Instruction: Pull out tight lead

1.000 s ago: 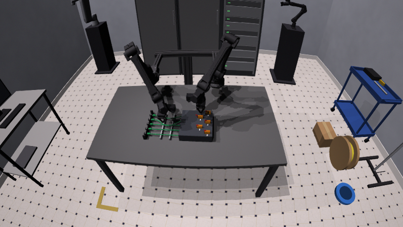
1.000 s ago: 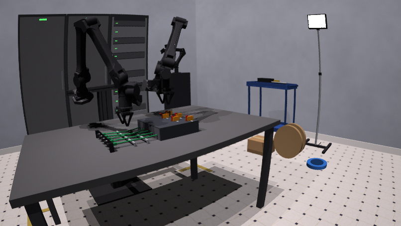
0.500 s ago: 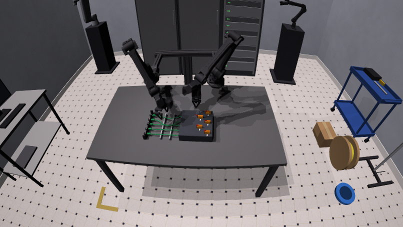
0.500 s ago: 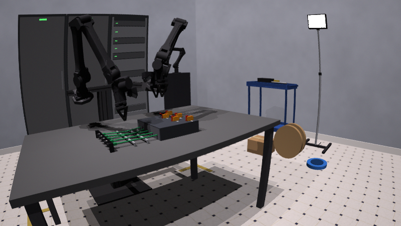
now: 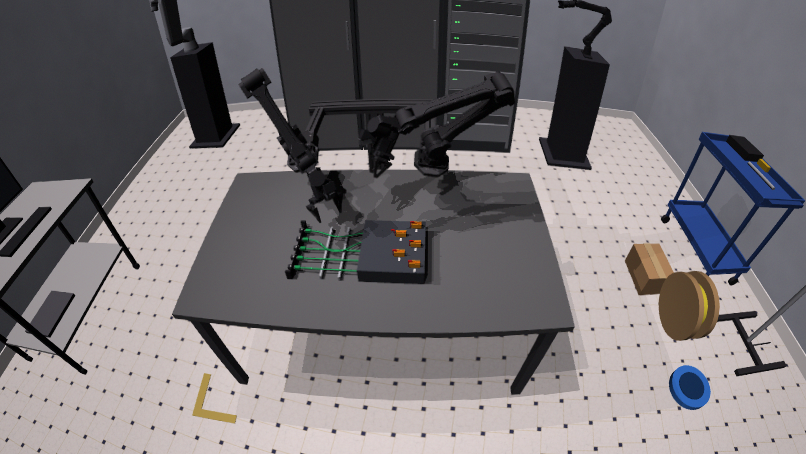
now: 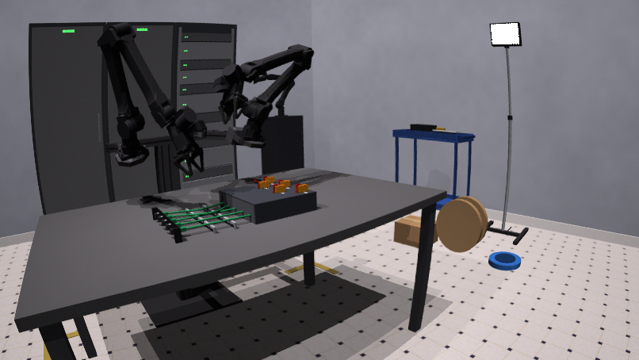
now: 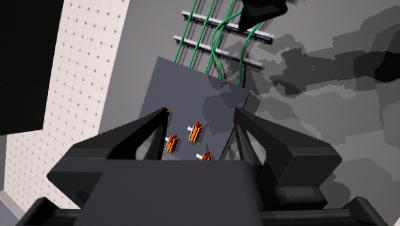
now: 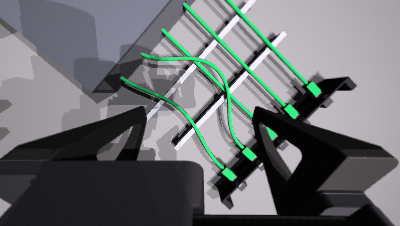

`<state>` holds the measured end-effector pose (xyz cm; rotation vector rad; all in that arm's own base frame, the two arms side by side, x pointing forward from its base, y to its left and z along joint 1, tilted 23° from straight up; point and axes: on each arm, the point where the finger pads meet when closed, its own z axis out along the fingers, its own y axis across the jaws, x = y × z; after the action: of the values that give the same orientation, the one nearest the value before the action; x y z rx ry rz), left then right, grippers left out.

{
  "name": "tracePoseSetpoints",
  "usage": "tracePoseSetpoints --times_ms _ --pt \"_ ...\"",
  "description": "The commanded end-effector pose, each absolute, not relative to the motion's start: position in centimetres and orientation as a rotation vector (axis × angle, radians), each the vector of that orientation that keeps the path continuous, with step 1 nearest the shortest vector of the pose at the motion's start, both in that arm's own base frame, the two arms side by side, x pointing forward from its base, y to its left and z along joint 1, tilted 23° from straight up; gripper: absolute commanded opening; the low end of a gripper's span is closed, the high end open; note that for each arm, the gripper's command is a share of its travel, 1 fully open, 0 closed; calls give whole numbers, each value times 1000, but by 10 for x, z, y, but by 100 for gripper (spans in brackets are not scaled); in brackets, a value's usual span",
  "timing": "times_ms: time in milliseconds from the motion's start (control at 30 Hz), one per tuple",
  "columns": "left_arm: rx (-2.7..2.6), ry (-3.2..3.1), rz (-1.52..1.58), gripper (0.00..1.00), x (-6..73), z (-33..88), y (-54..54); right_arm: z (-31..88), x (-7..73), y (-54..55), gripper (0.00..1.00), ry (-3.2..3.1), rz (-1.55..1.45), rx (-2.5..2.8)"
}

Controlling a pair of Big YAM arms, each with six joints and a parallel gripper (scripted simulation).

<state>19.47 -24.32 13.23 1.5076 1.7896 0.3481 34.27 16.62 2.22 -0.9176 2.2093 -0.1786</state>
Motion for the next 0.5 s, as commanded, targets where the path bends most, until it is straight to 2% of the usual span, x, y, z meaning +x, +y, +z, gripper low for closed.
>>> tracePoseSetpoints --times_ms 0,467 --pt "1291 1817 197 64 163 162 -255 38 337 182 100 2168 -93 -713" --pt "1098 1707 -187 64 91 207 -258 44 332 186 100 2118 -104 -675"
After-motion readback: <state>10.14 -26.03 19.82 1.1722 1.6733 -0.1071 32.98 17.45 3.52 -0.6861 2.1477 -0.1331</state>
